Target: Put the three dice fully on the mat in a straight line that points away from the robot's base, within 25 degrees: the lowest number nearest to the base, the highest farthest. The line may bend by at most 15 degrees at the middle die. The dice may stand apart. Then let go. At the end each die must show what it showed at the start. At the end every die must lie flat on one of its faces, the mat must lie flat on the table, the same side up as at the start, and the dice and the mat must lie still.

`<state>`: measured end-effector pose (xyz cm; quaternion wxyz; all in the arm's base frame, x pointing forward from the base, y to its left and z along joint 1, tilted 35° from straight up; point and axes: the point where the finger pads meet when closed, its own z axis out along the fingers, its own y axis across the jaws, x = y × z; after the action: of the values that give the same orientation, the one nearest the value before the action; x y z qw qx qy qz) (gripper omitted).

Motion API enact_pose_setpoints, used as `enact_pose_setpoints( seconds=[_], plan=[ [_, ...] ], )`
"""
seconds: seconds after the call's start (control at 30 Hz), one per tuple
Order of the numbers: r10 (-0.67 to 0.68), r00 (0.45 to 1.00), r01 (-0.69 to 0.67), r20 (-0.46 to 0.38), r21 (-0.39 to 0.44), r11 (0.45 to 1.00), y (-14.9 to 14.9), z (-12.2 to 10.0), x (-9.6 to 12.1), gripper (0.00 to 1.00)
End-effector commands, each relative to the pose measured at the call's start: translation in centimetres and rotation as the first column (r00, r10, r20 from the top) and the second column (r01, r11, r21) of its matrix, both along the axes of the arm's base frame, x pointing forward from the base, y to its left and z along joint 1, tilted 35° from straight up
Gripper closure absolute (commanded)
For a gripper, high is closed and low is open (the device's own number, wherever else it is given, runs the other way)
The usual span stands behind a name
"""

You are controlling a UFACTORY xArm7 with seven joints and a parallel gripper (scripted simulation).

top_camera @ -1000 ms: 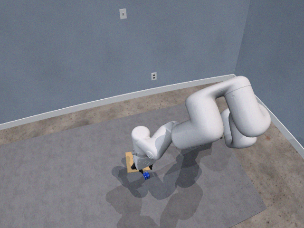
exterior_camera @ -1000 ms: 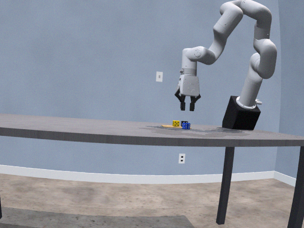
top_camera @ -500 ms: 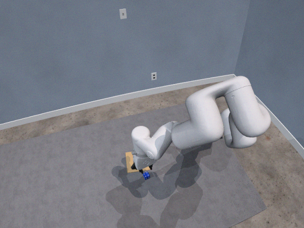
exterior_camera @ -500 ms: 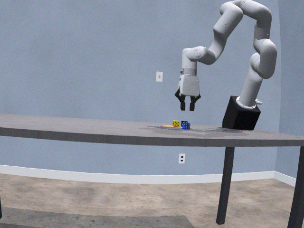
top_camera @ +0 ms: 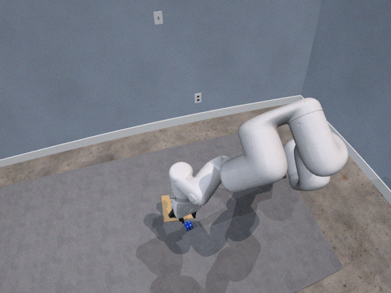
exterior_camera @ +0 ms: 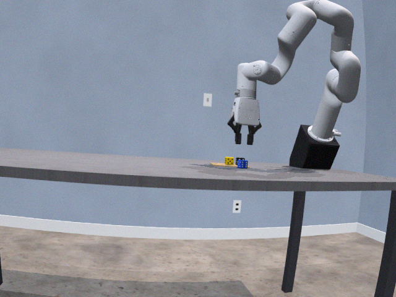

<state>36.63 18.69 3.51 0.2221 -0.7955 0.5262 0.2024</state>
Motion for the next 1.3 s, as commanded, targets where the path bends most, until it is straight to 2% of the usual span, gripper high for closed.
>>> enact_pose_setpoints(
  seconds=[0.0,1.27],
  plan=[
    [-0.003,1.000,0.003,0.003,0.000,1.000,0.0,-0.1,0.1,0.53],
    [-0.003,1.000,0.003,0.003,0.001,1.000,2.5,-3.8,-0.3,0.53]
  ],
)
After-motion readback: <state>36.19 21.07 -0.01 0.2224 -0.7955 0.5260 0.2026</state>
